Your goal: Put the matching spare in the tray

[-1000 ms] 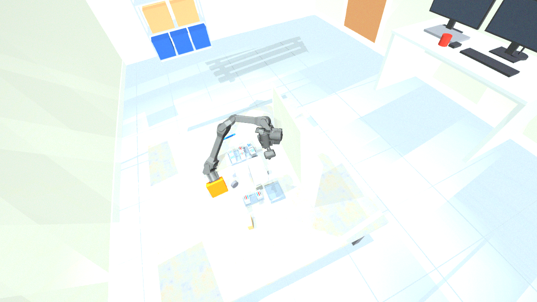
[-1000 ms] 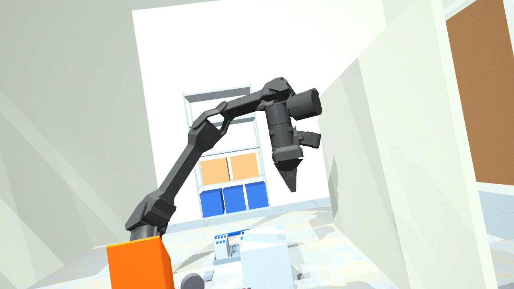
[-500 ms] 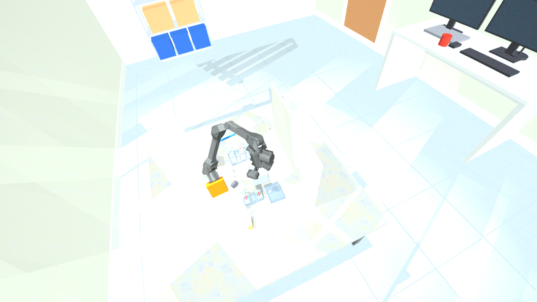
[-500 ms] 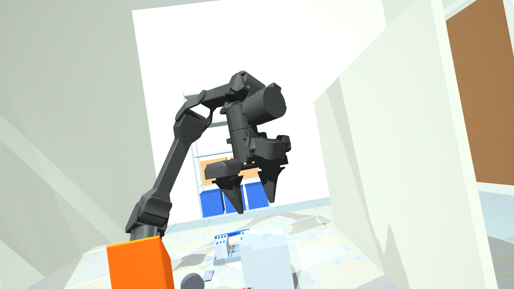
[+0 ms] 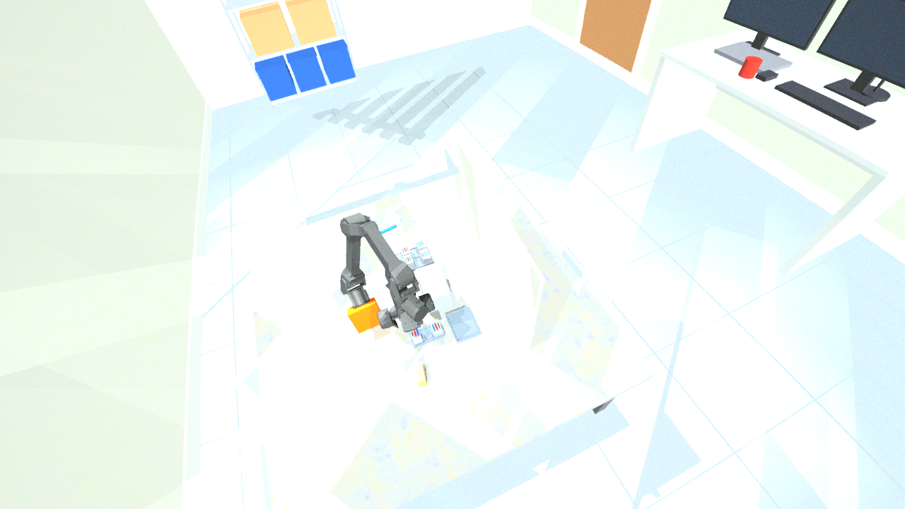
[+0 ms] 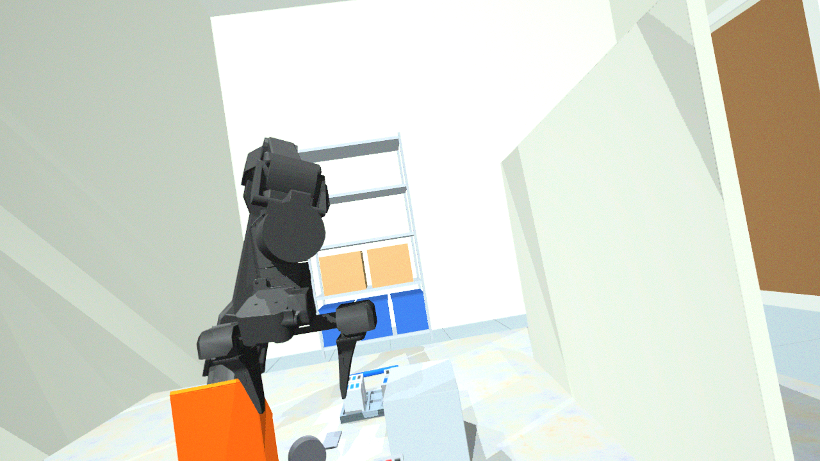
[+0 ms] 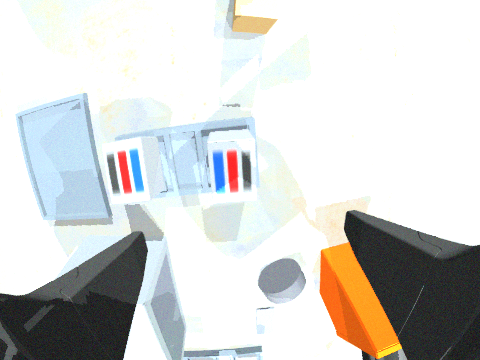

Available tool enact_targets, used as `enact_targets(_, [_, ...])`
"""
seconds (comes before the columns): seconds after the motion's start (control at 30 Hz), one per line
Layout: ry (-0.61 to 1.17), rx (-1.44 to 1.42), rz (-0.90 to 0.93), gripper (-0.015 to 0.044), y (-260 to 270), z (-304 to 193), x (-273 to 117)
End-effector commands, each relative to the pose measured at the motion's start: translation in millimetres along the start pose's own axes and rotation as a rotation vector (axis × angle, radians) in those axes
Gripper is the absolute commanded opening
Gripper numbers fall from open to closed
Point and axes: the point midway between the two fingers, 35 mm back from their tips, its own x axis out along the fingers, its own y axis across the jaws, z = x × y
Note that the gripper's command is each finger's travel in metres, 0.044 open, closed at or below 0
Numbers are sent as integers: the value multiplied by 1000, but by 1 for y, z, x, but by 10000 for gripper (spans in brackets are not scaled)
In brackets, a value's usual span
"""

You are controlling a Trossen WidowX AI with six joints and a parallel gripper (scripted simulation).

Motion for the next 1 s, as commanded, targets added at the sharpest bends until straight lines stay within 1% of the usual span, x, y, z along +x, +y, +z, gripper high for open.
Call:
enact_targets(0.0, [-4,20,-3,387,-2,1,8])
enact_targets(0.1, [-3,20,-2,309,-1,0,30])
enact_targets(0.13, [-3,20,-2,300,0,-1,38])
enact_targets(0.5, [-3,19,-2,300,3,0,43])
enact_targets(0.97, [-3,19,-1,300,5,1,65])
